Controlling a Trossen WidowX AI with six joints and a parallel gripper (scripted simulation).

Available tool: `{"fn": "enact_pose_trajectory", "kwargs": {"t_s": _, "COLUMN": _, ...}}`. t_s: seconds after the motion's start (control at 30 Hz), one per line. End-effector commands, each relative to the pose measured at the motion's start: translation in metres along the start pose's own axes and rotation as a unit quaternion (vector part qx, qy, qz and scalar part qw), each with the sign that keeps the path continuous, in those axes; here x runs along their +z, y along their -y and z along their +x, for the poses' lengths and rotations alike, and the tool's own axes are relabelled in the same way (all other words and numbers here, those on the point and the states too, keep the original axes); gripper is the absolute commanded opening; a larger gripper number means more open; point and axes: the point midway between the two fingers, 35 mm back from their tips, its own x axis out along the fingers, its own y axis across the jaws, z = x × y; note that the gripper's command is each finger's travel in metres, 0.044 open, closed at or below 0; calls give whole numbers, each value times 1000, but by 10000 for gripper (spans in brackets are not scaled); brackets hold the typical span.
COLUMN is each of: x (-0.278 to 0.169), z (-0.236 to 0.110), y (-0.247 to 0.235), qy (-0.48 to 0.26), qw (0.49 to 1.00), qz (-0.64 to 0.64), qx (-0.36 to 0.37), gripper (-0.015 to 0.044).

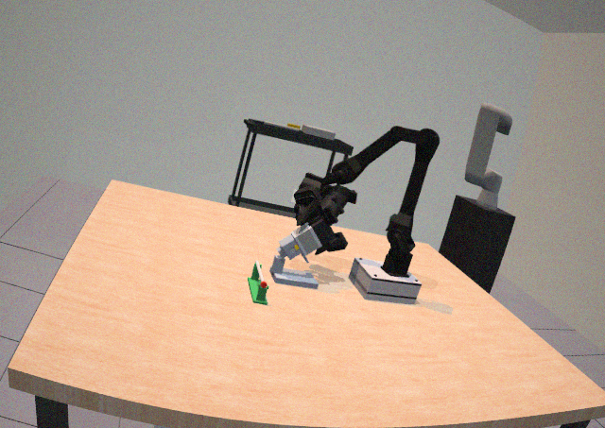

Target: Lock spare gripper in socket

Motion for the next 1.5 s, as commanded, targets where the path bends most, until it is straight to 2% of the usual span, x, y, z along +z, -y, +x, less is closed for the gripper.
{"fn": "enact_pose_trajectory", "kwargs": {"t_s": 0.0, "x": -6, "z": -6, "y": 0, "qy": 1, "qw": 1000, "qz": -1, "qx": 1, "gripper": 440}}
{"fn": "enact_pose_trajectory", "kwargs": {"t_s": 1.13, "x": -57, "z": -51, "y": 5, "qy": -18, "qw": 1000, "qz": 24, "qx": 0, "gripper": 440}}
{"fn": "enact_pose_trajectory", "kwargs": {"t_s": 1.47, "x": -67, "z": -59, "y": -11, "qy": -23, "qw": 999, "qz": 33, "qx": 1, "gripper": 440}}
